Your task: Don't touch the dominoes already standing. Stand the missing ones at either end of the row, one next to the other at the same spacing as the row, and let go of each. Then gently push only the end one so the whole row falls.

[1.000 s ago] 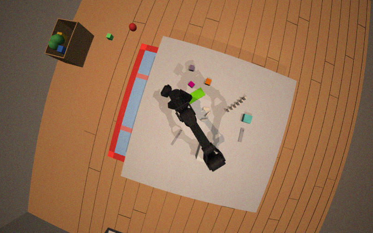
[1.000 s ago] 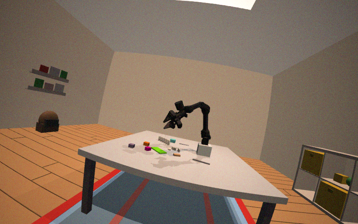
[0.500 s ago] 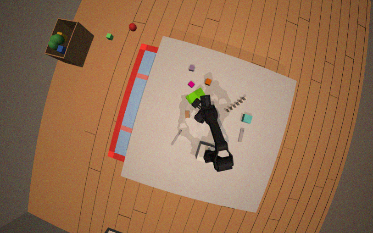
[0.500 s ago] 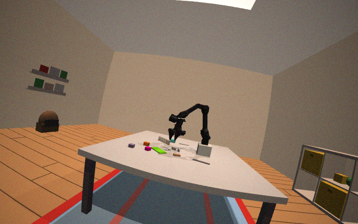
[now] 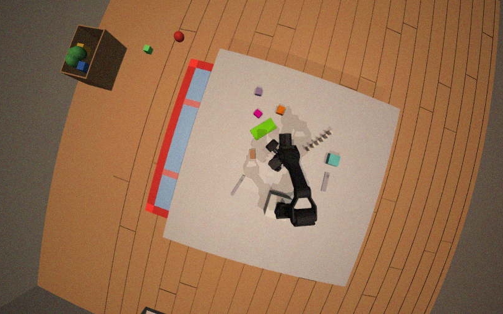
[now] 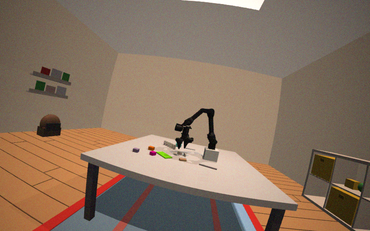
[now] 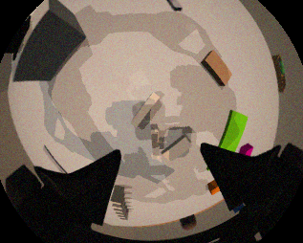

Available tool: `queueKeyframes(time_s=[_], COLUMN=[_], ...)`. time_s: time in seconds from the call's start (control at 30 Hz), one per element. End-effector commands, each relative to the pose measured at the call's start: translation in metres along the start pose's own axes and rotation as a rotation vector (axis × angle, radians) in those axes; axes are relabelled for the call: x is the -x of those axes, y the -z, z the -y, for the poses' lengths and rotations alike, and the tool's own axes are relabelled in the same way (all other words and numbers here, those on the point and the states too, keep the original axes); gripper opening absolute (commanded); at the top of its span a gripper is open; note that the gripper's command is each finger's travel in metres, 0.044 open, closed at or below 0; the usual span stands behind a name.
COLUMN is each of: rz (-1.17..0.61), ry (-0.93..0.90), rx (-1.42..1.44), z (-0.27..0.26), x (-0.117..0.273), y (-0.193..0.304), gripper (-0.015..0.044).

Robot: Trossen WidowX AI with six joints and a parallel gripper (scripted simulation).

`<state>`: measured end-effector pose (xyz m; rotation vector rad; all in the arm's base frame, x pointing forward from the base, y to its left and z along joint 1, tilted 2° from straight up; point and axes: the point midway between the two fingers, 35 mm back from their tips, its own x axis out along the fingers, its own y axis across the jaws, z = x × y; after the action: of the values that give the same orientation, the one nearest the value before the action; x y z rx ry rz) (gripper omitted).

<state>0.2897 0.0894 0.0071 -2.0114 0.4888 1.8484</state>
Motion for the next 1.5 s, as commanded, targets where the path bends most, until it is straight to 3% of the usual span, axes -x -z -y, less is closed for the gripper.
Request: queueKeyframes(time_s=[0.0, 0.7, 1.2, 1.47], rz=[0.022, 0.022, 0.022, 0.022], ry=[-0.015, -0.015, -0.015, -0.015], rx=[0.004, 0.004, 0.004, 0.004], z=[-0.005, -0.005, -0.005, -0.005], x=[-0.034, -0.054, -0.054, -0.054], y=[-0.006, -0.005, -0.005, -0.005], gripper=[0.0440, 0.0440, 0.0046, 0.0030])
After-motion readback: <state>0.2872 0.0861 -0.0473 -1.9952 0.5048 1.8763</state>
